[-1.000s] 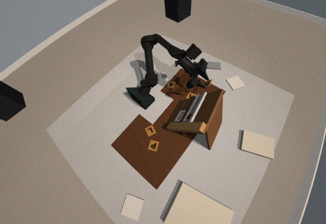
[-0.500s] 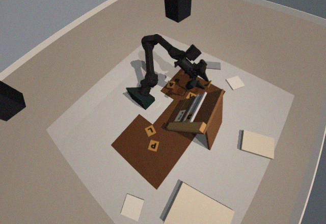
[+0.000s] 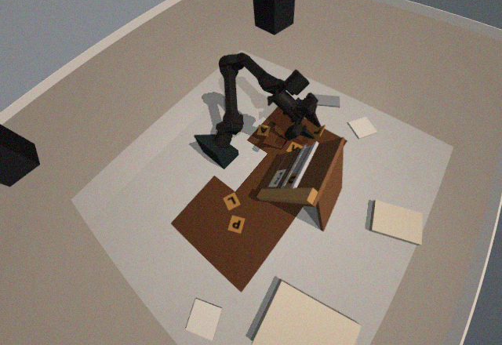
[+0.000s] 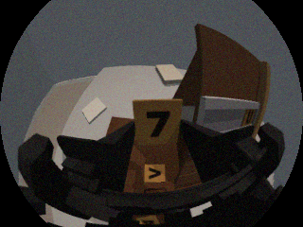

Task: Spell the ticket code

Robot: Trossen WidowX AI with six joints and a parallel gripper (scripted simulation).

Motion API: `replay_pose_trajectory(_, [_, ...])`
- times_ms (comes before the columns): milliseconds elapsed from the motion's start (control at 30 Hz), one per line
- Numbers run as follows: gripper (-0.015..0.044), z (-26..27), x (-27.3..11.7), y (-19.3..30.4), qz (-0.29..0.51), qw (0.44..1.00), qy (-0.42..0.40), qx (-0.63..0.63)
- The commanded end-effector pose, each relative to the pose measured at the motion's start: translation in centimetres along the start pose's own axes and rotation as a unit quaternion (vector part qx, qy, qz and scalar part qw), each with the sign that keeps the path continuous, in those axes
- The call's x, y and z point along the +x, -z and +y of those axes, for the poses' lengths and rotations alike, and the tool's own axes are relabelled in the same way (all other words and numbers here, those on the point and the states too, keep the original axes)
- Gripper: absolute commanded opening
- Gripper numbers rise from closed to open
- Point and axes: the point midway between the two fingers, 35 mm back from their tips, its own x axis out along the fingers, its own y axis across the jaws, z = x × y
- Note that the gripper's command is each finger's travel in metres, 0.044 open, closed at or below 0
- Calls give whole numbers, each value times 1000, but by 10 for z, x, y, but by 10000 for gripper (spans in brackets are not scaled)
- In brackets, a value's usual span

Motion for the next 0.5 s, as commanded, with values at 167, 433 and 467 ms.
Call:
replay_pose_trajectory(167, [0,-7,0,2,2,1000,1,0])
replay_pose_trajectory(433, [0,-11,0,2,2,1000,1,0])
replay_pose_trajectory(467, [0,-11,0,2,2,1000,1,0])
